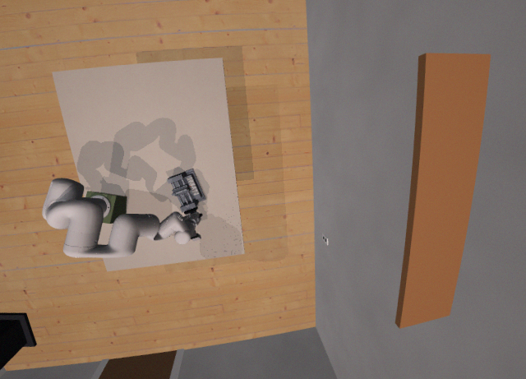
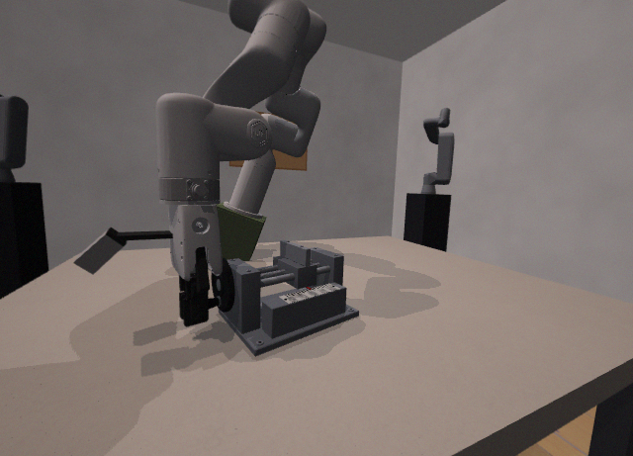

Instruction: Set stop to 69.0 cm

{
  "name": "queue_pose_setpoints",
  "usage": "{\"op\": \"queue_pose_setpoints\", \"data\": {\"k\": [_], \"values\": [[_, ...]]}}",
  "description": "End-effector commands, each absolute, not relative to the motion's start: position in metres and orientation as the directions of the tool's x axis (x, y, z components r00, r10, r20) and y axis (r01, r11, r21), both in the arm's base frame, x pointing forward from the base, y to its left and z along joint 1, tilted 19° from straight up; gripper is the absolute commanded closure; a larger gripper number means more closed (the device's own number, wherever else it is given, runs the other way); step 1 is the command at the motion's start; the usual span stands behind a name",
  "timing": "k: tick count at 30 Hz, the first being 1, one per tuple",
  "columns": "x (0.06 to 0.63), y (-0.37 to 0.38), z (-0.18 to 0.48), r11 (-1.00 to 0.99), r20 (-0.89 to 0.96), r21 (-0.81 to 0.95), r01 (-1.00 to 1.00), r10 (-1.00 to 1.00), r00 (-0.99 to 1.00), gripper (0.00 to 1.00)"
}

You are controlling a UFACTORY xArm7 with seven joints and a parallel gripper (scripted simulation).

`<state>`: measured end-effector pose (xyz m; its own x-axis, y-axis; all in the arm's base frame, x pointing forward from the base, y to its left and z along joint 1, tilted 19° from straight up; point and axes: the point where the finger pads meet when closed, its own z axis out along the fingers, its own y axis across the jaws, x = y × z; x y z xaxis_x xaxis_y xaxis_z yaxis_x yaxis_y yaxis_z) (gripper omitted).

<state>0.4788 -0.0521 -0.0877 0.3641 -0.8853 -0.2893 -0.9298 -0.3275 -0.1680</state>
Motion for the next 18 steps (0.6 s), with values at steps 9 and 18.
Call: {"op": "queue_pose_setpoints", "data": {"k": [9,18], "values": [[0.466,-0.060,-0.084,-0.326,-0.287,-0.170,-0.930,-0.886,0.363,0.94],[0.458,-0.066,-0.074,-0.326,-0.287,-0.170,-0.930,-0.886,0.363,0.94]]}}
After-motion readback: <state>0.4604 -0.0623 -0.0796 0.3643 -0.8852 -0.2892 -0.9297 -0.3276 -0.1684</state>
